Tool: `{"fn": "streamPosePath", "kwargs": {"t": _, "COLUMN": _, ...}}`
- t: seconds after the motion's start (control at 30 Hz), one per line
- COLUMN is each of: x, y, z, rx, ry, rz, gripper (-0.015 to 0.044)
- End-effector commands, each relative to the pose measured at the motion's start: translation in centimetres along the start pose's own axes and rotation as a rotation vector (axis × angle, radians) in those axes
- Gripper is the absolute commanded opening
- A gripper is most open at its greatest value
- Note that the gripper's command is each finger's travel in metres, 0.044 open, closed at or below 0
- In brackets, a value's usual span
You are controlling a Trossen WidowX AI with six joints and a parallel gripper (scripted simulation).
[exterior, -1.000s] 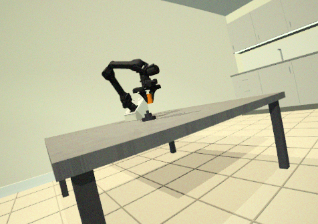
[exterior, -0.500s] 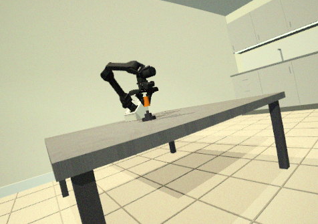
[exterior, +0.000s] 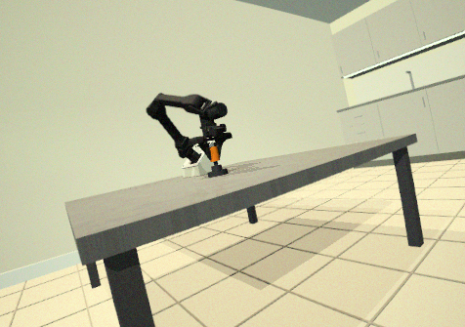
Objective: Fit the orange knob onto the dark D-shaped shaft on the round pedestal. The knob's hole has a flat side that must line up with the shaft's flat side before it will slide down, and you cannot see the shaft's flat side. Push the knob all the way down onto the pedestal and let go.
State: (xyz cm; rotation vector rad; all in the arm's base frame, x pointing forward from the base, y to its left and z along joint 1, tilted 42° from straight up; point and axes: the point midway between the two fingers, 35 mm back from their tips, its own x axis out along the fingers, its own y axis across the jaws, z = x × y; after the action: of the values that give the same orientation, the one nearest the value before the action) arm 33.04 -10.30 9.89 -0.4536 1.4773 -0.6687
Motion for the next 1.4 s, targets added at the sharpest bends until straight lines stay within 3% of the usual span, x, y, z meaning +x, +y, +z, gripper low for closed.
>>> {"fn": "streamPosePath", "kwargs": {"t": 0.0, "x": -0.06, "y": -0.04, "z": 0.07, "rx": -0.001, "ry": -0.004, "rz": -0.004, "gripper": 0.0000}}
{"fn": "streamPosePath", "kwargs": {"t": 1.2, "x": -0.31, "y": 0.04, "z": -0.11, "rx": 0.000, "ry": -0.004, "rz": -0.004, "gripper": 0.0000}}
{"fn": "streamPosePath", "kwargs": {"t": 1.37, "x": -0.35, "y": 0.04, "z": -0.07, "rx": -0.124, "ry": -0.004, "rz": -0.005, "gripper": 0.0000}}
